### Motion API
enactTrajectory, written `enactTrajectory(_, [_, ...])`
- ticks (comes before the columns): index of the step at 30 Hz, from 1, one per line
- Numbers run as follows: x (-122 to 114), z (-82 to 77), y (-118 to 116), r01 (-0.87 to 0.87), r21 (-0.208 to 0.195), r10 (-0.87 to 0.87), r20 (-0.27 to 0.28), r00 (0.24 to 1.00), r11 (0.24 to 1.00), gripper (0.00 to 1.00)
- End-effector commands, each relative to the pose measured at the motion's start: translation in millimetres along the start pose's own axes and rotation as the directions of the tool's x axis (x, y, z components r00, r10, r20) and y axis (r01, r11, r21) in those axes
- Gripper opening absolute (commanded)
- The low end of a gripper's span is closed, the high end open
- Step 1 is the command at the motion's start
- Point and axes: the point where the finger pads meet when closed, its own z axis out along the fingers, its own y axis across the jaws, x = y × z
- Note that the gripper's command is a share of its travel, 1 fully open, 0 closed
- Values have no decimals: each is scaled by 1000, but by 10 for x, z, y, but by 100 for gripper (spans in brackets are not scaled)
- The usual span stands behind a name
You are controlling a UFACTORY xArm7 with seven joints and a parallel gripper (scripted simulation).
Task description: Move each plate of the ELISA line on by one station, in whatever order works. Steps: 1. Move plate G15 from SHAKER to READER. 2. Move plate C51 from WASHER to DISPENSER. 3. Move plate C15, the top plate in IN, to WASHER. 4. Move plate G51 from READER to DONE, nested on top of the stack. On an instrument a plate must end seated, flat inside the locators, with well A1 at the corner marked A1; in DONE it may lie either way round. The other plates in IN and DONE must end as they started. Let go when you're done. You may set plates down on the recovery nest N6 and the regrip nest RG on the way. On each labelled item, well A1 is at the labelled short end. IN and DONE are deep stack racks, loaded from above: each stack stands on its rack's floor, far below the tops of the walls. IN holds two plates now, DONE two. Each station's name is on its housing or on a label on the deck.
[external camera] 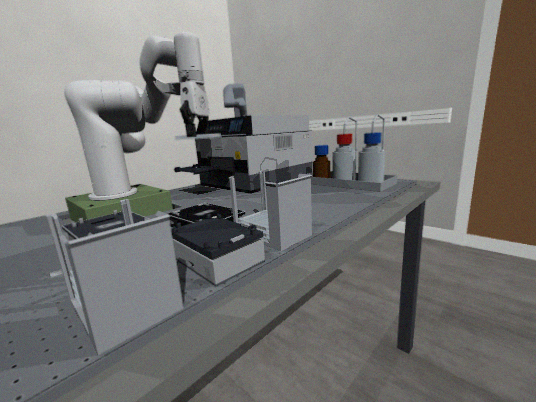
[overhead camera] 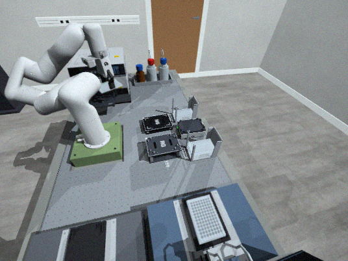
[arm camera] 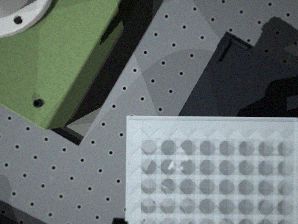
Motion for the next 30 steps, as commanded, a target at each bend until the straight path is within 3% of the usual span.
enactTrajectory(1, [110,-7,104,-54,-1,54,4,999,999,0])
enactTrajectory(12, [165,-6,154,-158,-1,158,4,987,987,0])
enactTrajectory(24, [463,-5,423,-294,-2,294,3,956,956,0])
enactTrajectory(30, [493,-5,450,-339,-2,339,3,941,941,0])
